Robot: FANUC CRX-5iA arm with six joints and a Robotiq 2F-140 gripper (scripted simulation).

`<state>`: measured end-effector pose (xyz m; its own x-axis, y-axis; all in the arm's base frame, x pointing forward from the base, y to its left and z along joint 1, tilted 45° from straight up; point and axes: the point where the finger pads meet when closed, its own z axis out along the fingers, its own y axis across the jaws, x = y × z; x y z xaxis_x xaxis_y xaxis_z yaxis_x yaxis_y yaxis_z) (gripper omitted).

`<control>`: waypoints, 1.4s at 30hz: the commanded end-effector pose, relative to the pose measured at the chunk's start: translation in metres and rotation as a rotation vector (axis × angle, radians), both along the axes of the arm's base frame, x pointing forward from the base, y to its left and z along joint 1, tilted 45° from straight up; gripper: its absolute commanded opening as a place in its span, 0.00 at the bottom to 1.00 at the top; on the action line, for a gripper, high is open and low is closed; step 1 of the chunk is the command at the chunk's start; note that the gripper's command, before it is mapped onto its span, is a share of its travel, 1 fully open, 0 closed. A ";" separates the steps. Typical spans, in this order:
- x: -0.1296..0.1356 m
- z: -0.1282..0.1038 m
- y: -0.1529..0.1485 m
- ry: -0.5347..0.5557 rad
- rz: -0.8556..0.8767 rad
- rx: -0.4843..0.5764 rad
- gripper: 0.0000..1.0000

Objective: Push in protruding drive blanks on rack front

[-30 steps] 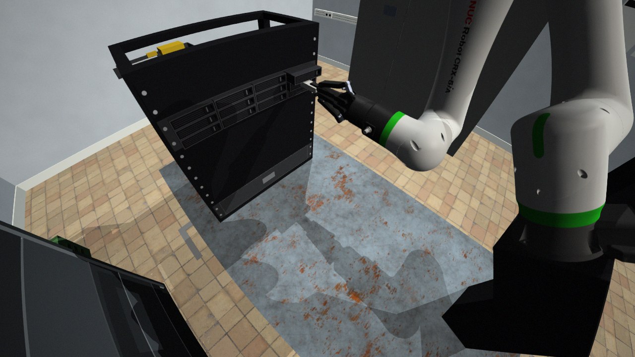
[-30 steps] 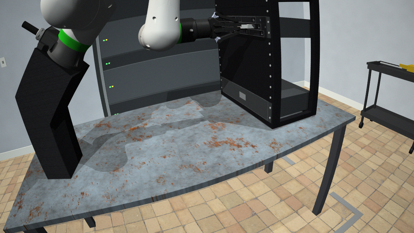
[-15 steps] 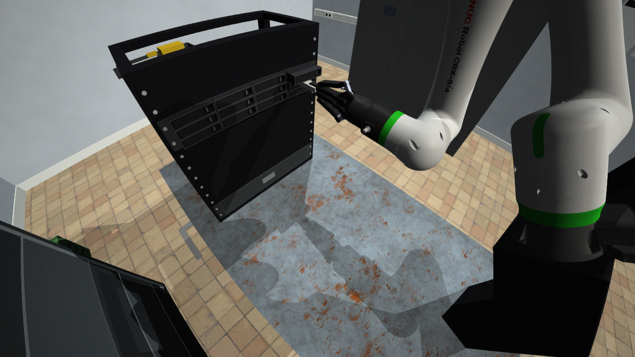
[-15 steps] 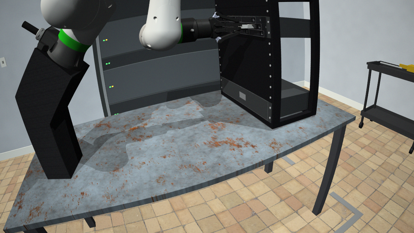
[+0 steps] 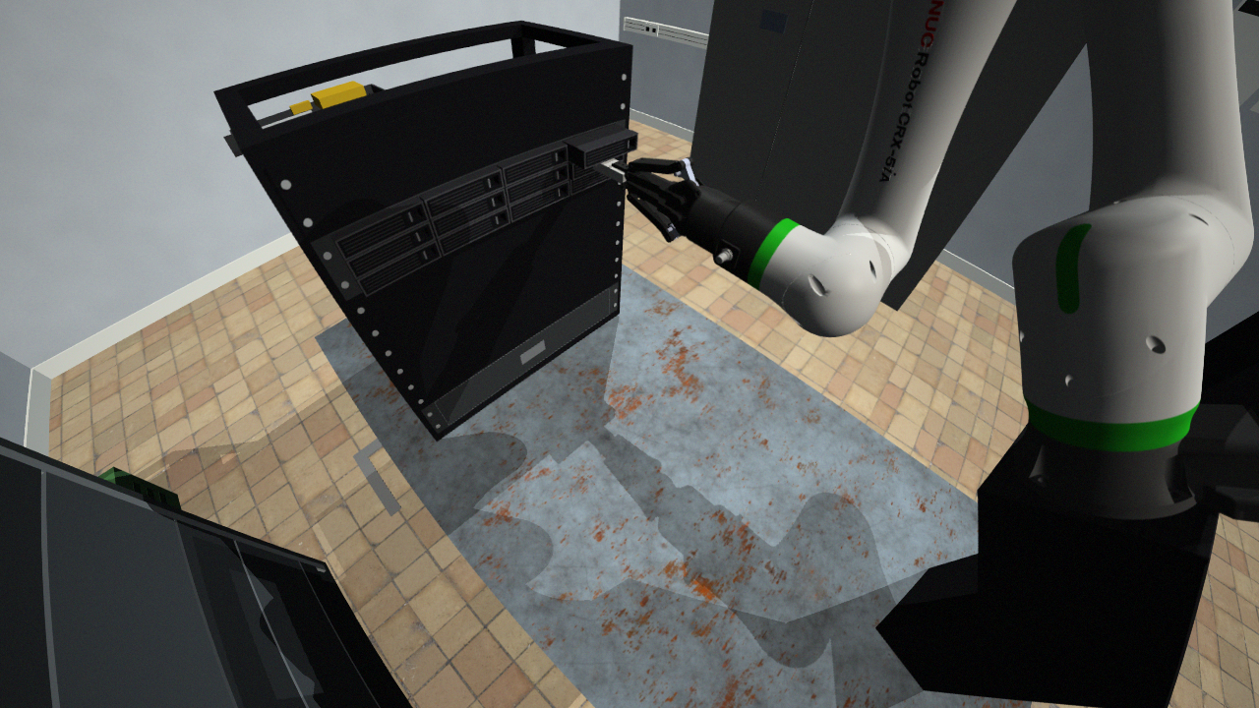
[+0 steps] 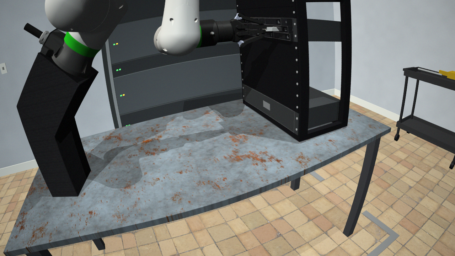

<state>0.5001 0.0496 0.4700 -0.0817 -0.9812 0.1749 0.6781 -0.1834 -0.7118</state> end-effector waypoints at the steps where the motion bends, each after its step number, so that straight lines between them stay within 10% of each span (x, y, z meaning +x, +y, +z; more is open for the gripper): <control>1: 0.000 0.000 0.000 -0.001 0.000 0.000 0.10; 42: 0.005 0.005 0.001 -0.001 0.000 0.000 0.10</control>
